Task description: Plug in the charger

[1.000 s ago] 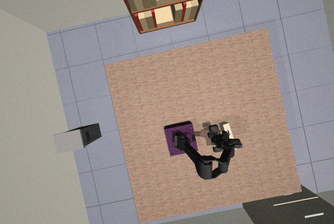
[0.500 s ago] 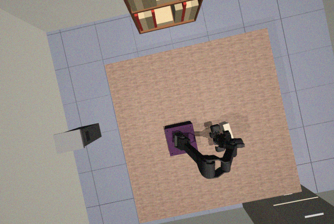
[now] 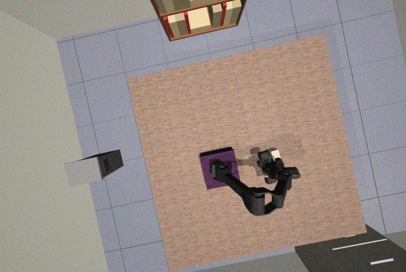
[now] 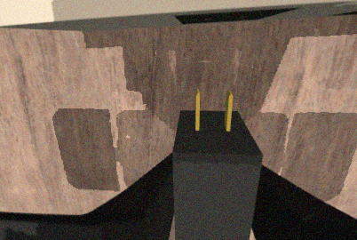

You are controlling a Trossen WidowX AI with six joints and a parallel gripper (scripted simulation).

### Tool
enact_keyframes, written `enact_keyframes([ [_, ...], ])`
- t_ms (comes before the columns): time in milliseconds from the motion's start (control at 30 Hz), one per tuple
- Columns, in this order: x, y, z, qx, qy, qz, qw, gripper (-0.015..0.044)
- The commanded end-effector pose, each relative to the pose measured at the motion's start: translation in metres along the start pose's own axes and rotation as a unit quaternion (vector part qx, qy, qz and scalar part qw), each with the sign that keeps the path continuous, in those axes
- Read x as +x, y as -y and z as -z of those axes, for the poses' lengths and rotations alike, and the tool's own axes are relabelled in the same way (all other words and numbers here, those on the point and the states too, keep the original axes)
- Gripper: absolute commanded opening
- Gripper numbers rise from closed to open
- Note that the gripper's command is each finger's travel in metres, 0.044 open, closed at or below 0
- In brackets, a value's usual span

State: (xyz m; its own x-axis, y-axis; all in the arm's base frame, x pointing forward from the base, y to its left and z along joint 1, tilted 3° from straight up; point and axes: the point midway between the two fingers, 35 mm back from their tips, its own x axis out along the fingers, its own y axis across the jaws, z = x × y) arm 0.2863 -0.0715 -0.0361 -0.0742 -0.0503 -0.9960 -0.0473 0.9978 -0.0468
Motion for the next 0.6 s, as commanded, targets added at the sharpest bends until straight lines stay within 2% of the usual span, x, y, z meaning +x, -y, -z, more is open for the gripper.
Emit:
enact_keyframes([
  [0, 0.0, 0.002, -0.005, -0.007, 0.0, 0.003, 1.0, 0.0],
  [567, 0.001, 0.005, -0.017, -0.021, 0.0, 0.004, 1.0, 0.0],
])
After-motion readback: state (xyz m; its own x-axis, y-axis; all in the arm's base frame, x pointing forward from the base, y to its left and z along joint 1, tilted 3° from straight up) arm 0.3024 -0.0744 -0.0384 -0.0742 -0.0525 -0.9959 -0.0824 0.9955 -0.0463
